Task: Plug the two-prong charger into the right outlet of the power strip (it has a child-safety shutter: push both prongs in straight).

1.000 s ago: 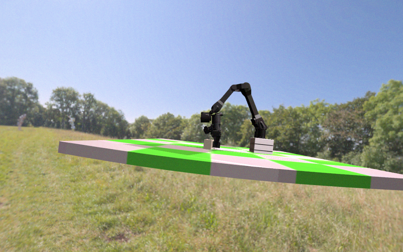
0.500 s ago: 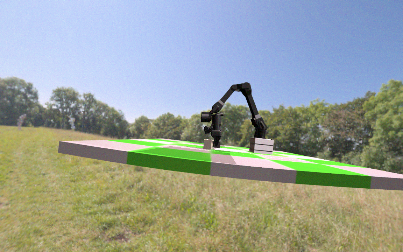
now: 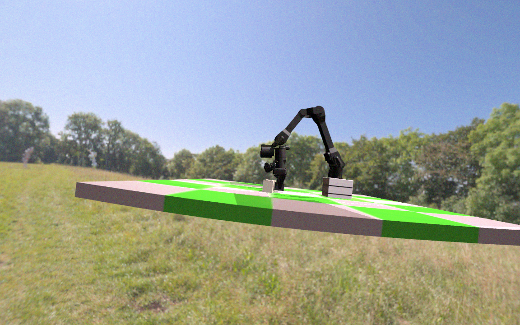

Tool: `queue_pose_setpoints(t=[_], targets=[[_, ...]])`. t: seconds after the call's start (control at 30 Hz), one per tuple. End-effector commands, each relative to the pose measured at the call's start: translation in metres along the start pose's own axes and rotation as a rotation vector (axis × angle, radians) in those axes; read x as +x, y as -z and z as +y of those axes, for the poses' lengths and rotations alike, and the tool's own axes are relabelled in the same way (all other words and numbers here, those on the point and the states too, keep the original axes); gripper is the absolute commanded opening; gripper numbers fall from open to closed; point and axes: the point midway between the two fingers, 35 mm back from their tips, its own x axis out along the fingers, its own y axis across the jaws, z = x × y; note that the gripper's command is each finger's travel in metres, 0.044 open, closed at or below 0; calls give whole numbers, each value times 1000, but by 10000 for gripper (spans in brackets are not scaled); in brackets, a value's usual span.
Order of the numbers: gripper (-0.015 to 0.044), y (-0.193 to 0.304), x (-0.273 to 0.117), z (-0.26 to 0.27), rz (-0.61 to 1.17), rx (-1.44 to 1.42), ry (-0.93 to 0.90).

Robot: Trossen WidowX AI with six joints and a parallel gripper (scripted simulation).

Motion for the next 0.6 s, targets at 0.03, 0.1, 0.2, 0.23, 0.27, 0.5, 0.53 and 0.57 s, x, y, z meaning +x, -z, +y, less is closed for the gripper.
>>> queue_pose_setpoints(t=[0.03,0.1,0.2,0.23,0.27,0.5,0.53,0.57], targets=[[440,2,0,-1,-5,5,4],[440,2,0,-1,-7,6,4],[440,3,0,-1,-10,6,4],[440,3,0,-1,-10,6,4],[440,4,0,-1,-11,6,3],[440,6,1,-1,-17,6,3],[440,6,1,-1,-18,6,3],[440,6,1,-1,-19,6,3]])
